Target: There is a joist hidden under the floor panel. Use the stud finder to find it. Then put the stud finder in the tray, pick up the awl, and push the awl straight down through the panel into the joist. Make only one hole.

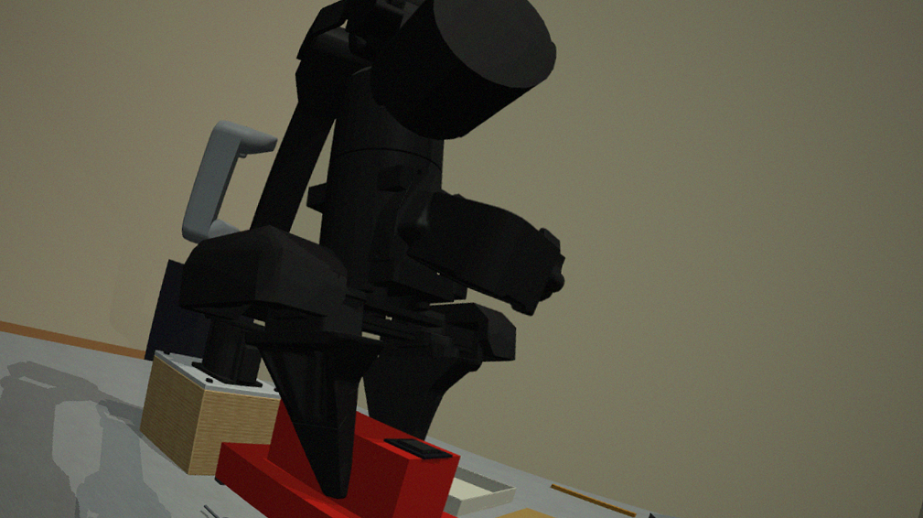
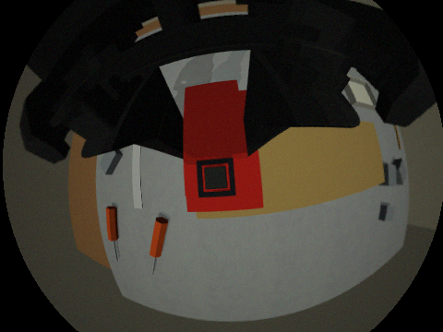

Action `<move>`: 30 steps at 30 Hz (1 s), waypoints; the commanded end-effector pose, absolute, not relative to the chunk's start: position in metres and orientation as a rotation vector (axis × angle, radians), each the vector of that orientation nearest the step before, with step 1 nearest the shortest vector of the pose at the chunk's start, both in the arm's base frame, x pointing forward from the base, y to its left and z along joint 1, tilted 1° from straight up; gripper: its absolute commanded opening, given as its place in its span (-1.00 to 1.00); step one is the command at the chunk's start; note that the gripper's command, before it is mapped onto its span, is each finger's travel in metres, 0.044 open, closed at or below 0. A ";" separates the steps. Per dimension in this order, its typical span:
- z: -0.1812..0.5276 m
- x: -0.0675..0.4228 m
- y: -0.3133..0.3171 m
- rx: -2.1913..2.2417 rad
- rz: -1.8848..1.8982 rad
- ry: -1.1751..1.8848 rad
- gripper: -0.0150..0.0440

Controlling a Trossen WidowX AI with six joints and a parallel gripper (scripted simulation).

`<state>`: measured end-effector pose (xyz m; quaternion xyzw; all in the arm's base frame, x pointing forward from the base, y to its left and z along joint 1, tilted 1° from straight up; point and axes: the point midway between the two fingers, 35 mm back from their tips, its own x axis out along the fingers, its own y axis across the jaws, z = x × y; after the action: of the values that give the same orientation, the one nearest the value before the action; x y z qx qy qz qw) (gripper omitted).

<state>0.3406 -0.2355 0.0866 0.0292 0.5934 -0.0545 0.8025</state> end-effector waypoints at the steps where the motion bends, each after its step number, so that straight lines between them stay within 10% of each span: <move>1: 0.107 0.338 -0.235 0.054 -0.119 1.269 -0.49; 30: 0.096 0.393 -0.066 -0.212 0.251 1.256 -0.49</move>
<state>0.3899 -0.0858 0.0947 -0.0852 0.5903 0.0996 0.7964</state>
